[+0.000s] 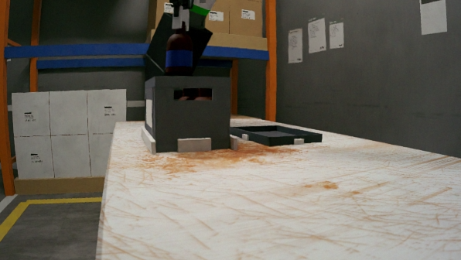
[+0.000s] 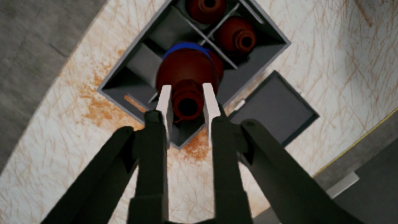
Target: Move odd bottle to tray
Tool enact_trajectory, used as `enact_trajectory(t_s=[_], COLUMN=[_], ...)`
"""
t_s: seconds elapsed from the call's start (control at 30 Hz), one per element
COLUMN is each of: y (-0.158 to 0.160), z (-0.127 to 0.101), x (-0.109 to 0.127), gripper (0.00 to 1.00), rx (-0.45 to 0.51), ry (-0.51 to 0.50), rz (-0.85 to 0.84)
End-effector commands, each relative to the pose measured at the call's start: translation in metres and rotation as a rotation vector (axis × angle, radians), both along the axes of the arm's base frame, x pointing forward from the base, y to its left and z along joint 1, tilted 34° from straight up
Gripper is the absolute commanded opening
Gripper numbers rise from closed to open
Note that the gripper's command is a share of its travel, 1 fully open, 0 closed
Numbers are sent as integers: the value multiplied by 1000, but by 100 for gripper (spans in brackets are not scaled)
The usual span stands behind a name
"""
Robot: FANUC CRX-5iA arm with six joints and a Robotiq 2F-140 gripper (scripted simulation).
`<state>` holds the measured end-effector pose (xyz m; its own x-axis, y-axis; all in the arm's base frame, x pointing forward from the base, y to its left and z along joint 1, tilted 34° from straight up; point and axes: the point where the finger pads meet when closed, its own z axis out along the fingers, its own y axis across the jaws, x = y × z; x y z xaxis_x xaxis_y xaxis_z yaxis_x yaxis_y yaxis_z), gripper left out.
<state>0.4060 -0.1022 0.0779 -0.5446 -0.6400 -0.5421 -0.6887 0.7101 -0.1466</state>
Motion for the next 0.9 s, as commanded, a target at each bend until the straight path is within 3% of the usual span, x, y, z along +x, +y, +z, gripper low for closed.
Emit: enact_trajectory(t_s=[0.0, 0.87], y=[3, 45], z=[2, 15], x=[0, -3], gripper=[10, 10], rx=[-1, -1], ry=[-1, -1], rz=[-1, -1])
